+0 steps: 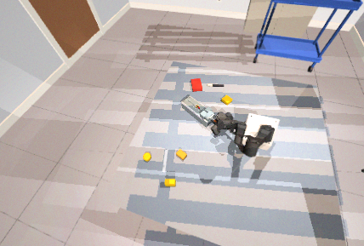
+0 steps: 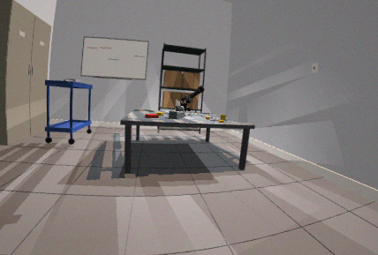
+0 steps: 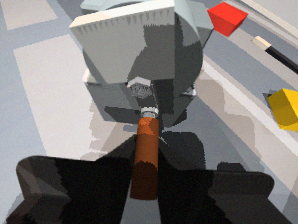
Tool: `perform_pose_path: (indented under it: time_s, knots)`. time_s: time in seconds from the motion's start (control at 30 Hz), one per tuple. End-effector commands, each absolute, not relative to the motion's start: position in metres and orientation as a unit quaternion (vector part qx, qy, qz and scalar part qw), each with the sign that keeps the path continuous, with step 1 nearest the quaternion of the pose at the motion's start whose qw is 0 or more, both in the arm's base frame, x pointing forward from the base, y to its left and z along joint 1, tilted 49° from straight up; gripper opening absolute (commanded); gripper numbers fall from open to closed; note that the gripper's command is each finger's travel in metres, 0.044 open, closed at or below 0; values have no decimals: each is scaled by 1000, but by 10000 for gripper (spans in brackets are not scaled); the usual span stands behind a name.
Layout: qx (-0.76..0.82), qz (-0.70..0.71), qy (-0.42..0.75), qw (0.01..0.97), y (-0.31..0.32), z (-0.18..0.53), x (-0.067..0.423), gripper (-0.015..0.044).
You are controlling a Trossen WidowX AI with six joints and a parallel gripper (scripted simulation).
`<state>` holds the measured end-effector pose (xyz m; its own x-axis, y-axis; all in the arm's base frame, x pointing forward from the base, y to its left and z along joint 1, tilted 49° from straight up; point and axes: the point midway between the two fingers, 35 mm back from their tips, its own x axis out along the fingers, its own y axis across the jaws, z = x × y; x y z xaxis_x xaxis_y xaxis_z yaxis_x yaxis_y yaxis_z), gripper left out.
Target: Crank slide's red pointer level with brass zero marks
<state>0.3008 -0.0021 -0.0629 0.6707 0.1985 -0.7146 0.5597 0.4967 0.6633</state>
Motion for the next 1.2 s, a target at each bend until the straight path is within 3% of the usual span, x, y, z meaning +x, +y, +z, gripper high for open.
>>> perform_pose_path:
  time_s: [0.0, 1.17]
  knots:
    - [489, -119, 388, 772, -2, -63, 301, 0]
    - [490, -118, 387, 772, 4, -26, 320, 0]
